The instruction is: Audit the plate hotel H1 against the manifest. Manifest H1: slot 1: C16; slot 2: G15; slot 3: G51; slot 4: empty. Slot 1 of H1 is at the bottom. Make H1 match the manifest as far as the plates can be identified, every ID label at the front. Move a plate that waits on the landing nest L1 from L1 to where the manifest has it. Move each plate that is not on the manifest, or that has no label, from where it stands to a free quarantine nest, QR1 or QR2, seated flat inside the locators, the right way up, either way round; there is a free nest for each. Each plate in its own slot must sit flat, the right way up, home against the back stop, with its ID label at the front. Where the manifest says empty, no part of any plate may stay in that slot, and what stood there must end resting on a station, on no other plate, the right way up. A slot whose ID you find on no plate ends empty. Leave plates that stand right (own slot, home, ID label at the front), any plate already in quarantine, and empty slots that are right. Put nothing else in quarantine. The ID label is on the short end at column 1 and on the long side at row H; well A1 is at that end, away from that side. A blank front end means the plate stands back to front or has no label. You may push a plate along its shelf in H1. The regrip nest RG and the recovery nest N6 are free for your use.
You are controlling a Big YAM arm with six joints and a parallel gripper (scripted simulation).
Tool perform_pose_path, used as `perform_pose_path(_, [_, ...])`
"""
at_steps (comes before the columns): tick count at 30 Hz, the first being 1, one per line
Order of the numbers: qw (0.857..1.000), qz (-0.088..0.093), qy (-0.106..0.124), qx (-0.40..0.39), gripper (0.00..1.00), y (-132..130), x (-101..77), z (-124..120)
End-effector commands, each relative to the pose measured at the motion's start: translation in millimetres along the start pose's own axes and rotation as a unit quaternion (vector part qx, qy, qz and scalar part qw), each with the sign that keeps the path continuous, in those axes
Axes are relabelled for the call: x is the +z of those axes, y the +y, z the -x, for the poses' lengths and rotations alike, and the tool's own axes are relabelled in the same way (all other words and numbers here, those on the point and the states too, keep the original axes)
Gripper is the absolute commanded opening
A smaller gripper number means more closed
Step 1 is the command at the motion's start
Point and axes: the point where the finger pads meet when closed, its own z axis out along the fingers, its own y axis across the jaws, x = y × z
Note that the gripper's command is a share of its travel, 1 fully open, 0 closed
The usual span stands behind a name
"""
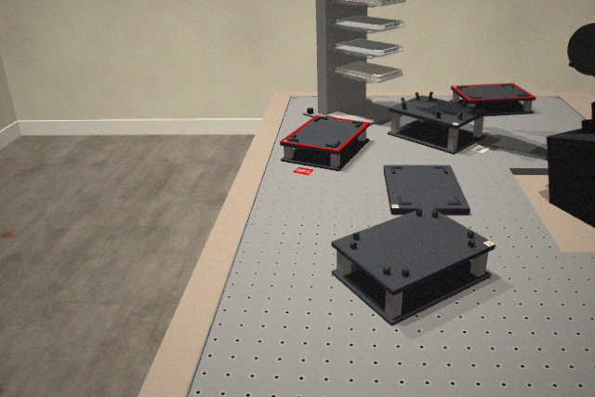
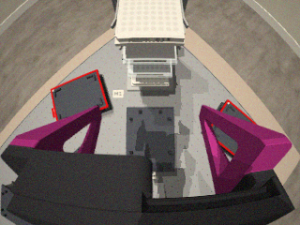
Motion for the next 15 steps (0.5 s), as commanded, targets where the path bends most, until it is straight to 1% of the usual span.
perform_pose_path(1, [0.999,0.001,-0.043,0.003,1.00,0.4,-9.2,42.6])
perform_pose_path(4, [0.999,0.000,-0.049,0.003,1.00,-0.2,-8.3,49.9])
perform_pose_path(15, [0.999,0.000,-0.048,0.003,1.00,0.2,11.0,54.8])
